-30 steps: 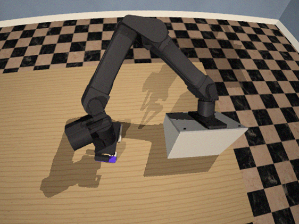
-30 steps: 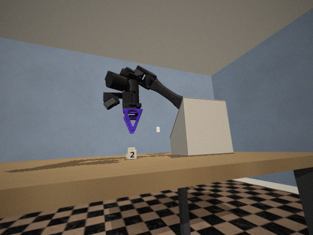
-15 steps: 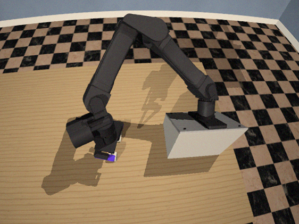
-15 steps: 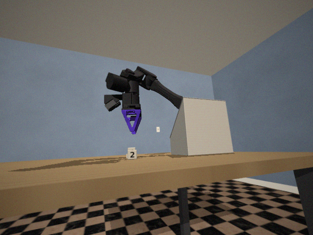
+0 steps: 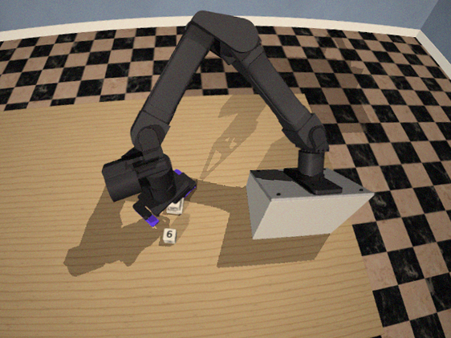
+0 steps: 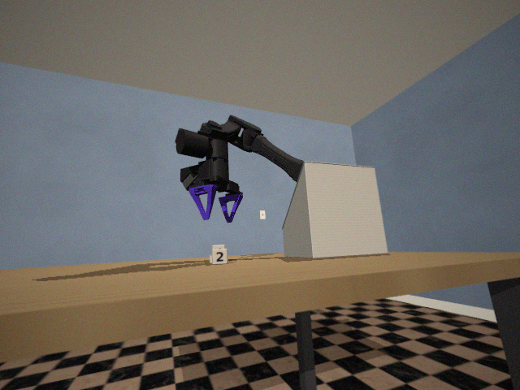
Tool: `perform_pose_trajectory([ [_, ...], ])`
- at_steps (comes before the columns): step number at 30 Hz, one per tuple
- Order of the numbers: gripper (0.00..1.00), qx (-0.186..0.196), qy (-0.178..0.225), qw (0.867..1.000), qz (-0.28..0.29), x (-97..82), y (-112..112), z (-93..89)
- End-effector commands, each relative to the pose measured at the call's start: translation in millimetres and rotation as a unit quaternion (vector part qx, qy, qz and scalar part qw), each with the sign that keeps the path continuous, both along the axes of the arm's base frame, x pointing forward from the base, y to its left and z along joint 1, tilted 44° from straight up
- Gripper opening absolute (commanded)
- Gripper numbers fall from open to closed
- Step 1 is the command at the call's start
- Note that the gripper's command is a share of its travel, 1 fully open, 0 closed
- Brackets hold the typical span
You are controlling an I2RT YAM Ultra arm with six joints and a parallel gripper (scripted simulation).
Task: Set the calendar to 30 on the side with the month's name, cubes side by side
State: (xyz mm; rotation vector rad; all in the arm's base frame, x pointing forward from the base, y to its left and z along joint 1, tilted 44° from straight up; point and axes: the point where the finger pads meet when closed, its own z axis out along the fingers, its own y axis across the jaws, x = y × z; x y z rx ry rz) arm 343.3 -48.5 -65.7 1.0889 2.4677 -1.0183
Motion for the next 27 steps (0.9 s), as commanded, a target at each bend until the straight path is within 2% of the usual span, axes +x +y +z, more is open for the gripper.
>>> perform_pose_trajectory([
  [1, 1.0, -0.006, -0.072, 0.996, -0.059, 4.0, -0.8, 9.4],
  [3, 1.0, -0.007, -0.101, 0.991, -0.089, 3.2, -4.3, 12.8],
  [6, 1.0, -0.007, -0.106, 0.99, -0.095, 3.0, -5.0, 13.5],
  [7, 1.0, -0.009, -0.14, 0.982, -0.13, 1.9, -9.2, 17.5],
  [10, 1.0, -0.011, -0.171, 0.972, -0.162, 0.7, -13.1, 21.3],
  [16, 1.0, -0.015, -0.249, 0.937, -0.244, -2.6, -23.1, 30.6],
  [17, 1.0, -0.016, -0.267, 0.927, -0.263, -3.5, -25.4, 32.8],
  [18, 1.0, -0.016, -0.268, 0.926, -0.264, -3.6, -25.6, 33.0],
  [20, 1.0, -0.018, -0.296, 0.909, -0.293, -5.1, -29.2, 36.4],
  [22, 1.0, -0.018, -0.296, 0.909, -0.293, -5.1, -29.2, 36.4],
  [24, 1.0, -0.019, -0.311, 0.899, -0.308, -5.9, -31.2, 38.1],
  [27, 1.0, -0.019, -0.315, 0.896, -0.313, -6.1, -31.8, 38.7],
])
